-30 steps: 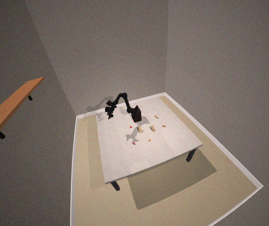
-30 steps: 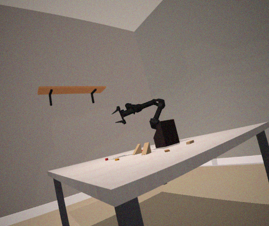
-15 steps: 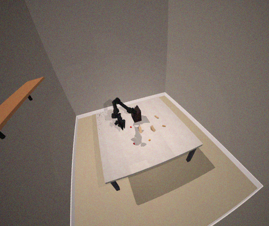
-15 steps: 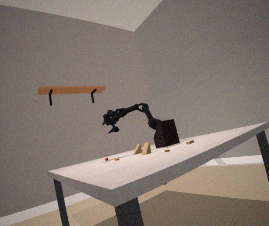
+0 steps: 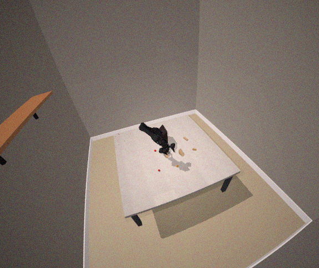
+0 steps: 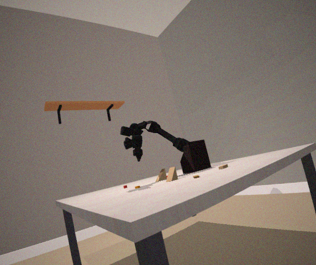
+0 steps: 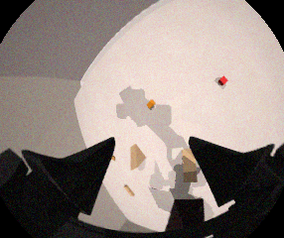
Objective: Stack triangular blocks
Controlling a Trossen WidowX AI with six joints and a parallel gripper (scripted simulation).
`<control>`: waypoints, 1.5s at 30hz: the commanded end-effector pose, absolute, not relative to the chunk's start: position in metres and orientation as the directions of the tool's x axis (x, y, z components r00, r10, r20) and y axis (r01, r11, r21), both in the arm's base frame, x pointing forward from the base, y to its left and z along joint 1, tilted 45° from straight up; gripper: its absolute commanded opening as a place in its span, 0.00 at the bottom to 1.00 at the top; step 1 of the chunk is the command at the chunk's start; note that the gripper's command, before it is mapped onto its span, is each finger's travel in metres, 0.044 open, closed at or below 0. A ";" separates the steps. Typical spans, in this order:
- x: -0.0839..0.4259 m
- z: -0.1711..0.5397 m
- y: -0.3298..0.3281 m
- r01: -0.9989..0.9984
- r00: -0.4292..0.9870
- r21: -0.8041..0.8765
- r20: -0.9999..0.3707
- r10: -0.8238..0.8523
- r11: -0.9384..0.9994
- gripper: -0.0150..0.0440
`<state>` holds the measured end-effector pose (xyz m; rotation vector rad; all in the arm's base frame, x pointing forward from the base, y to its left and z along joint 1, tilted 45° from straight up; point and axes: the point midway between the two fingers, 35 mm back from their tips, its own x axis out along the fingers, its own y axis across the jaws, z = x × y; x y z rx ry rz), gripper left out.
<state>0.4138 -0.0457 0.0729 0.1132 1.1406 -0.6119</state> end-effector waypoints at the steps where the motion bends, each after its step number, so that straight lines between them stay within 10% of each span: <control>1: 0.406 0.018 -0.010 0.332 0.123 -0.396 -0.881 -0.456 0.856 1.00; 11: 0.356 -0.092 0.052 -0.195 -0.095 -0.660 -0.723 -0.684 0.725 1.00; 45: 0.354 -0.125 0.025 -0.205 -0.096 -0.662 -0.720 -0.688 0.721 1.00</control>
